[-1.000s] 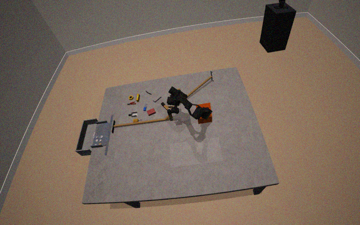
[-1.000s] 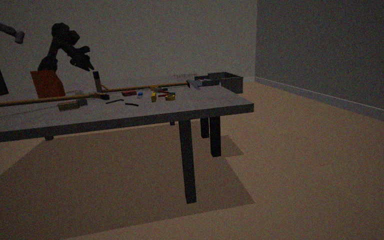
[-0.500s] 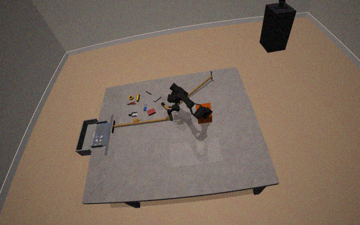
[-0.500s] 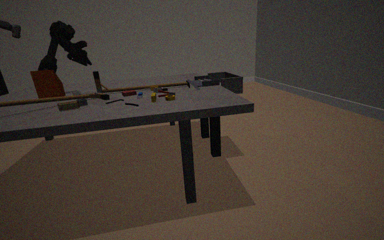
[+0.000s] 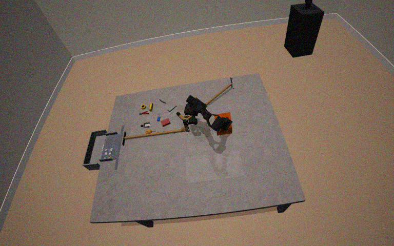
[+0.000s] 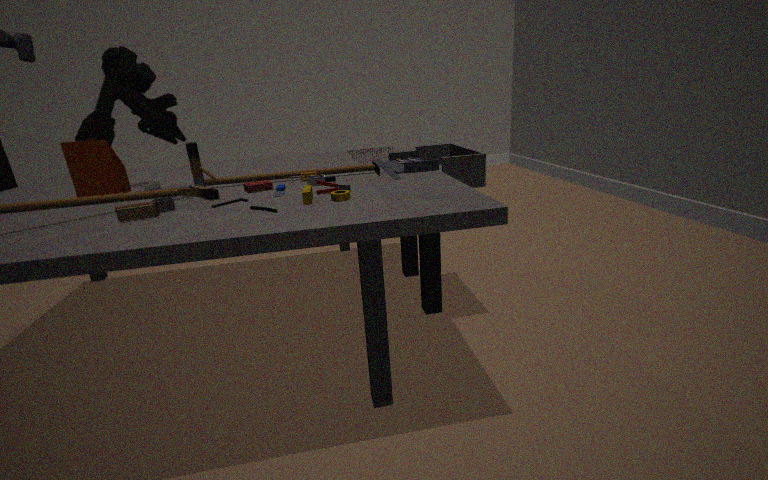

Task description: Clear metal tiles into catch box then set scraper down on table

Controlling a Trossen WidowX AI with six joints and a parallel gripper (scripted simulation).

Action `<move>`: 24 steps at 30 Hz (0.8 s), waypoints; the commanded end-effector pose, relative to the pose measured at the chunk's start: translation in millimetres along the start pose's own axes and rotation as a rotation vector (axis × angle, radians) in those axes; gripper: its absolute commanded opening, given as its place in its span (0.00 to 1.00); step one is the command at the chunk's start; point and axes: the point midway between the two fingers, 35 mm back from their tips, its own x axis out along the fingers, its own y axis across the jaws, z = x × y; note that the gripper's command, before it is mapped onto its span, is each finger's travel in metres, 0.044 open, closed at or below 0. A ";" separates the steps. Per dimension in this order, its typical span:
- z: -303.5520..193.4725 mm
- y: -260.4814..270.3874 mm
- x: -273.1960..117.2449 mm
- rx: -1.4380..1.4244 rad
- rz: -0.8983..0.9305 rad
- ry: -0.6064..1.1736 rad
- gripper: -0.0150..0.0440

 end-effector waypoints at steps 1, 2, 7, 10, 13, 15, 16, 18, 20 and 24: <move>-1.8 -0.1 4.2 0.005 0.002 0.005 1.00; -1.7 -0.4 5.8 0.005 0.001 0.005 1.00; -1.2 -1.8 14.0 0.004 -0.001 0.008 1.00; -1.0 -2.4 18.8 0.004 -0.003 0.009 1.00; -0.8 -3.0 23.9 0.004 -0.004 0.010 1.00; -0.7 -3.2 27.2 0.003 -0.004 0.010 1.00; -0.6 -3.4 28.9 0.003 -0.005 0.010 1.00; -0.5 -3.5 32.2 0.003 -0.005 0.010 1.00; -0.5 -3.6 35.5 0.003 -0.005 0.010 1.00; -0.4 -3.6 42.1 0.003 -0.005 0.010 1.00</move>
